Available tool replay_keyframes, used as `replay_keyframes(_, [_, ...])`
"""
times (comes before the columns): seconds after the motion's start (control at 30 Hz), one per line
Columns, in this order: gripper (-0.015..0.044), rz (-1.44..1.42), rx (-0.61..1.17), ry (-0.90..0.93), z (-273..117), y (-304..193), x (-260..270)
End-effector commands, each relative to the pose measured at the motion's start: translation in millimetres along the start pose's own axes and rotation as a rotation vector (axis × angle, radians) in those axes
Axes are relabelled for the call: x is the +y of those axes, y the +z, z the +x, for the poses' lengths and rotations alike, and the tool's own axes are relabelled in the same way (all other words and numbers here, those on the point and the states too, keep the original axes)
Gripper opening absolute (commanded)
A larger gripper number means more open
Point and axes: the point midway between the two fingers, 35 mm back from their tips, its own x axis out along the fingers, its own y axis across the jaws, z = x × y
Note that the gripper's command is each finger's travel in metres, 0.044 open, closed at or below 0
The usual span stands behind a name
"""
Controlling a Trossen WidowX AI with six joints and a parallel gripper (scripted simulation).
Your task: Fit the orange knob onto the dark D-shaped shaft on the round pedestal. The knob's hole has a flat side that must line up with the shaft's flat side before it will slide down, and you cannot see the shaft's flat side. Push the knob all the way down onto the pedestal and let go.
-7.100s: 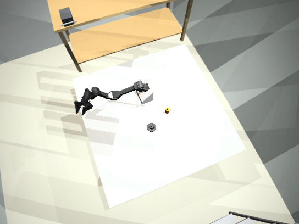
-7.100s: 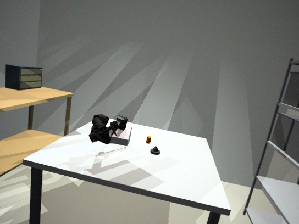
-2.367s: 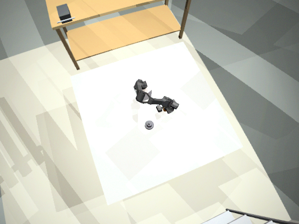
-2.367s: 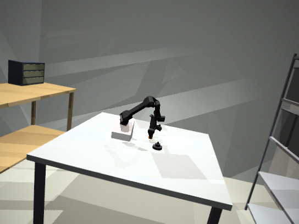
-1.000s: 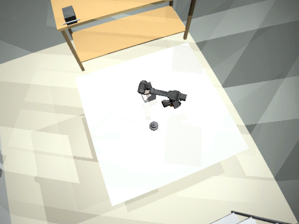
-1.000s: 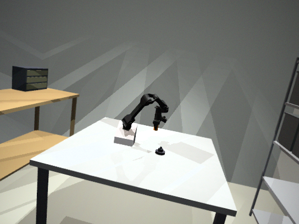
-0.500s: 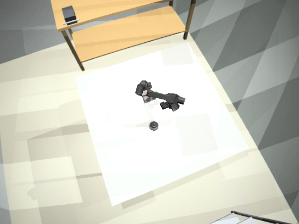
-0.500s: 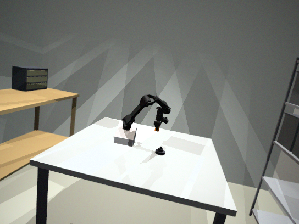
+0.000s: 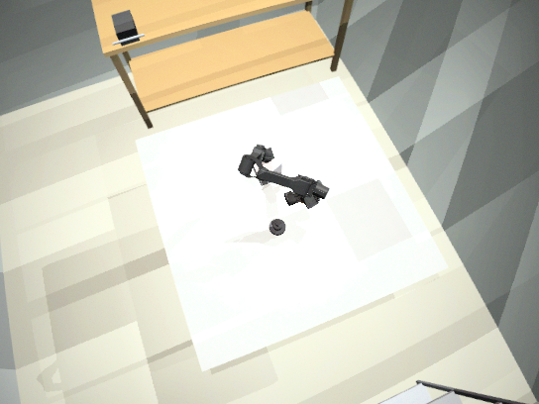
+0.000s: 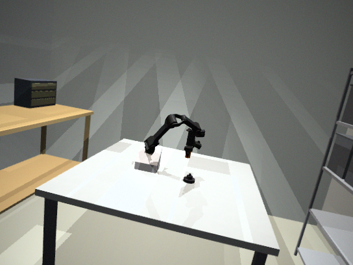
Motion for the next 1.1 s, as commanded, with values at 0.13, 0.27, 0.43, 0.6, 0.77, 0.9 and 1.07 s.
replay_keyframes(0.13, [0.0,-0.005,-0.016,0.005,1,12,-18])
replay_keyframes(0.27, [0.0,-0.007,-0.017,0.005,3,18,-28])
replay_keyframes(0.43, [0.0,-0.008,-0.019,0.004,6,24,-41])
replay_keyframes(0.6, [0.0,-0.006,-0.02,0.003,9,29,-55])
replay_keyframes(0.77, [0.0,-0.007,-0.021,-0.001,12,34,-69])
replay_keyframes(0.9, [0.0,-0.009,-0.022,-0.006,14,38,-80])
replay_keyframes(1.07, [0.0,-0.011,-0.022,-0.012,18,41,-95])
